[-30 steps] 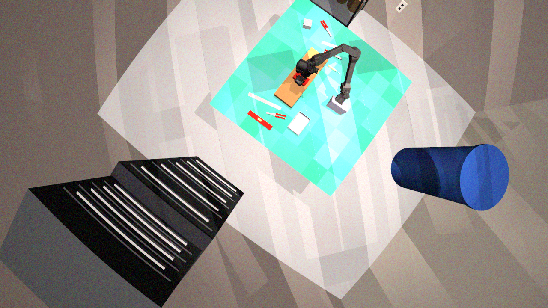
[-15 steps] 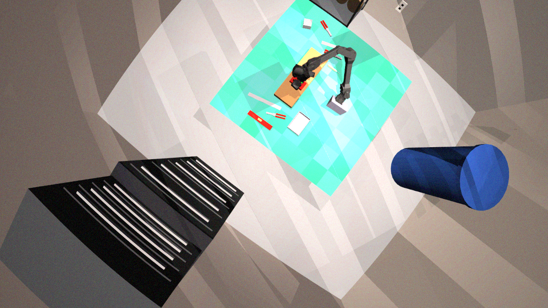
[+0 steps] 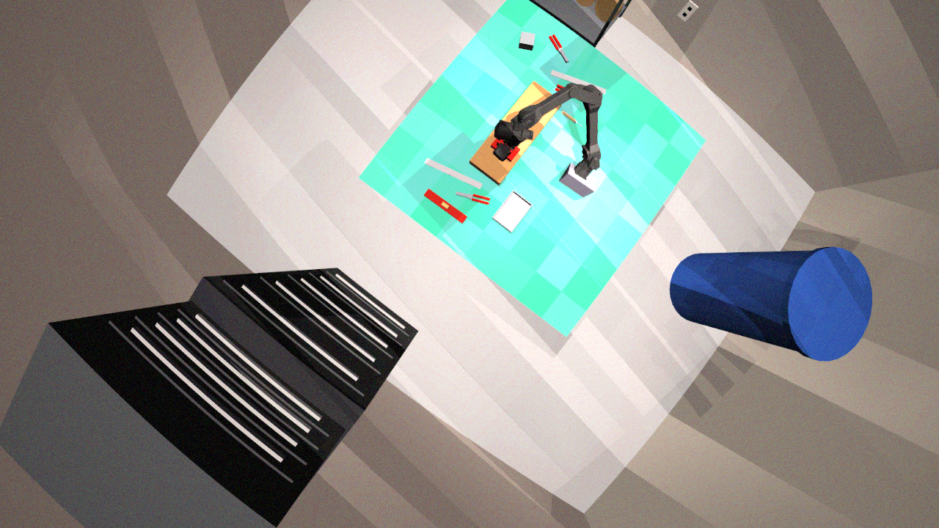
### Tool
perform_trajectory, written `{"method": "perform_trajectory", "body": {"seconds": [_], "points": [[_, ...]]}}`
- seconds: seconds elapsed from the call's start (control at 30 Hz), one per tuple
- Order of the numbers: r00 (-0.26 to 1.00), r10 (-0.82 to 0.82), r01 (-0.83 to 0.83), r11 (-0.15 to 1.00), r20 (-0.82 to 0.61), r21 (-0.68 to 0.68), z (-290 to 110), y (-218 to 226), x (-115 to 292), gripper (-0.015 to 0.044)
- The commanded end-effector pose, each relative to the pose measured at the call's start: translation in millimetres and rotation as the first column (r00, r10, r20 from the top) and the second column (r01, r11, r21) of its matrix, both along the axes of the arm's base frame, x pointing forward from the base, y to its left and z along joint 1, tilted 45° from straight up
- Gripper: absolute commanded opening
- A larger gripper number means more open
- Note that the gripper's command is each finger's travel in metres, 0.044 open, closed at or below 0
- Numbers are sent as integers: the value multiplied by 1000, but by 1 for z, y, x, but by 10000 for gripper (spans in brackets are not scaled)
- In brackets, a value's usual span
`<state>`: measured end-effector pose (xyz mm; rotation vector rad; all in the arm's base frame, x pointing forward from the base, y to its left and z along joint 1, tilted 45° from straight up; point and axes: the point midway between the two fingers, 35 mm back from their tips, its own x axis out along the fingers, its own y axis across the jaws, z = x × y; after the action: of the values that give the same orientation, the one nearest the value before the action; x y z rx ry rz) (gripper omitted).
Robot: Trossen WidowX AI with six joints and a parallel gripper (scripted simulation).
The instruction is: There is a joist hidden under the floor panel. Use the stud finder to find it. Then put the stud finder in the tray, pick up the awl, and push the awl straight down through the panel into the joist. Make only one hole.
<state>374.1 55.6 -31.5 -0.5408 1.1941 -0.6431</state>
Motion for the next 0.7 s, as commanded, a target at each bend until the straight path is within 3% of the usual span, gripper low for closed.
{"method": "perform_trajectory", "body": {"seconds": [0.0, 0.67], "points": [[1000, 2, -2, 1000, -5, 2, -9, 9, 1, 0], [1000, 2, -2, 1000, -3, 6, -46, 48, 10, 0]]}}
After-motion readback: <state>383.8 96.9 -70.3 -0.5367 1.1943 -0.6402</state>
